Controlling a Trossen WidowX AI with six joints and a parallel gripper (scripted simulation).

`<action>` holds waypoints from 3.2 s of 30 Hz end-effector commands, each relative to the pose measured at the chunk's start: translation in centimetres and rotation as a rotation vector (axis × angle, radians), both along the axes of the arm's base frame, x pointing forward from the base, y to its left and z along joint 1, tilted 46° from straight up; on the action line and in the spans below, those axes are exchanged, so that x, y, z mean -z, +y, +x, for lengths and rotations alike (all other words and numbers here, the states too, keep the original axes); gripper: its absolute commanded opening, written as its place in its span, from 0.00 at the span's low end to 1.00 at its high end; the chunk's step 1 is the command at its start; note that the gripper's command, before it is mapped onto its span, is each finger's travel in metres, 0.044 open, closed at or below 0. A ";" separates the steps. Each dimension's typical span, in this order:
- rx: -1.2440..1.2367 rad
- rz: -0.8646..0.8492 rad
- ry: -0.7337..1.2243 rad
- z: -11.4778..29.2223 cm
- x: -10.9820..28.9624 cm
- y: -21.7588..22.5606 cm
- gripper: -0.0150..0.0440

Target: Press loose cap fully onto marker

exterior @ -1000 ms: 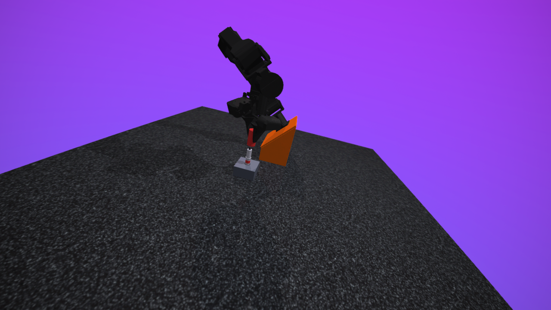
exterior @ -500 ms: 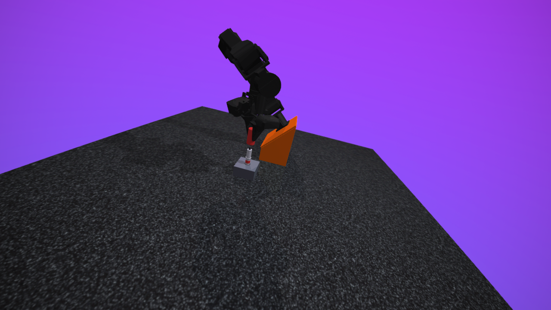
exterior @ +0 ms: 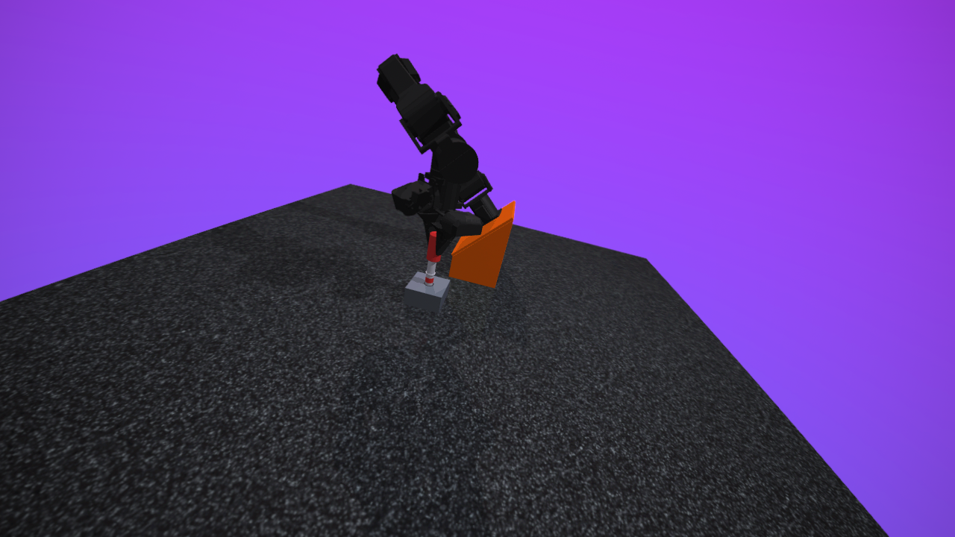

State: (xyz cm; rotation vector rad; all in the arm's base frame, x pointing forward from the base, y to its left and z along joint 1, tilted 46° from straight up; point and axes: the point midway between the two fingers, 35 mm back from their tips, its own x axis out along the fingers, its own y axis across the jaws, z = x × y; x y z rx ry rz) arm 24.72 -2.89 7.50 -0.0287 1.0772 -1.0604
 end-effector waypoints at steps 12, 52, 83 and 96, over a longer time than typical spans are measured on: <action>-0.004 -0.008 0.002 0.1 1.6 -1.8 0.25; 0.000 -0.002 0.002 -0.4 -2.9 3.0 1.00; -0.545 -0.054 0.559 -0.3 -1.9 1.9 0.25; -0.545 -0.055 0.559 -0.2 -0.6 0.5 0.25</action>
